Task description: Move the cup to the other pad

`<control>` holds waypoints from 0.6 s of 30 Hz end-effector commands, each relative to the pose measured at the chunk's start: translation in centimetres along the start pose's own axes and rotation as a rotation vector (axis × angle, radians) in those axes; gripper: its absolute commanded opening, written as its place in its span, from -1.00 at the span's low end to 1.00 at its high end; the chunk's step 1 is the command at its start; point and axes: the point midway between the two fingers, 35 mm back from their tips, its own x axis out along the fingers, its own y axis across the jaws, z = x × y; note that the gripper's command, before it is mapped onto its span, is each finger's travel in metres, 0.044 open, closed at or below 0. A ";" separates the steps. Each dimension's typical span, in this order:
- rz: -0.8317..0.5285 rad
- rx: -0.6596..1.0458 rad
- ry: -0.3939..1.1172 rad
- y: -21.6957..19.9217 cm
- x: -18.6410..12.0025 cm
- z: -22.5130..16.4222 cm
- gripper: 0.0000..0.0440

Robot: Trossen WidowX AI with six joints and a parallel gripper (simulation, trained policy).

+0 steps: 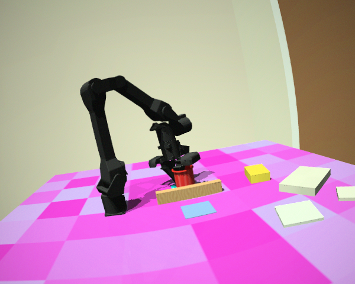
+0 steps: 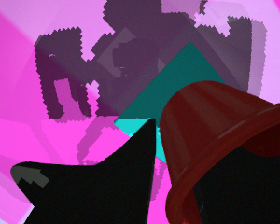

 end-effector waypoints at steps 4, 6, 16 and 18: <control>0.009 0.027 -0.073 -0.1 -1.0 0.8 -0.34; 0.014 0.027 -0.084 0.0 -1.3 0.7 -0.31; 0.032 0.027 -0.144 0.2 -2.6 0.3 -0.13; 0.035 0.027 -0.157 0.2 -2.9 0.2 -0.08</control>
